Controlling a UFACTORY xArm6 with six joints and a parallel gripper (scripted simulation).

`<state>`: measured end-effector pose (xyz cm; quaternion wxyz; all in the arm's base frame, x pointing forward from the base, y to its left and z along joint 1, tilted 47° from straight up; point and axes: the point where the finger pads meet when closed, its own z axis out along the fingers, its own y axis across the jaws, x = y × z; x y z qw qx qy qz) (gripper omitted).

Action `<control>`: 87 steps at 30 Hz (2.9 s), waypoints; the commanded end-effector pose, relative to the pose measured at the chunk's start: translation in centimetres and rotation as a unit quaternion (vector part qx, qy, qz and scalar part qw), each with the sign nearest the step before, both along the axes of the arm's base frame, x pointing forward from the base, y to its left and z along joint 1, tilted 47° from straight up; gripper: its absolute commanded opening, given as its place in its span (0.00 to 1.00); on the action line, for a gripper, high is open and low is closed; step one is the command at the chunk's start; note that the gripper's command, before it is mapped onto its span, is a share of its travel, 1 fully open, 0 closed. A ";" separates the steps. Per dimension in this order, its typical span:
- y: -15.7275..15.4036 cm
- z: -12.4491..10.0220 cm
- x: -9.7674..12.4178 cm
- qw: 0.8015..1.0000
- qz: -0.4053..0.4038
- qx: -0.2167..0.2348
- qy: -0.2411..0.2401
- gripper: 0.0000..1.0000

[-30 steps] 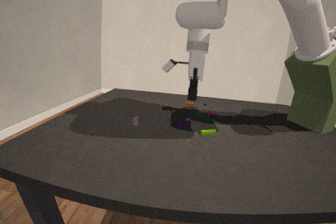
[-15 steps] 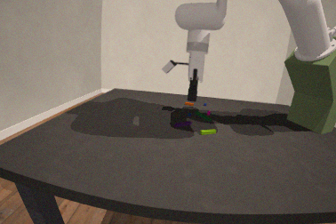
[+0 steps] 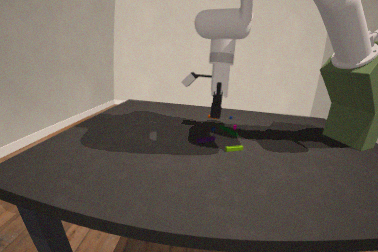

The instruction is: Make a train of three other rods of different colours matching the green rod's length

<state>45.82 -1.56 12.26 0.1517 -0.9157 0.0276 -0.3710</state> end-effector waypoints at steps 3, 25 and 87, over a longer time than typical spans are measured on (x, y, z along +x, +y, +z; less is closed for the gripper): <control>0.2 -0.6 0.7 1.000 0.000 0.000 -0.001 0.24; 0.8 -2.1 2.3 1.000 0.000 0.000 -0.001 0.24; 0.8 -2.2 2.5 1.000 0.000 0.000 -0.001 0.24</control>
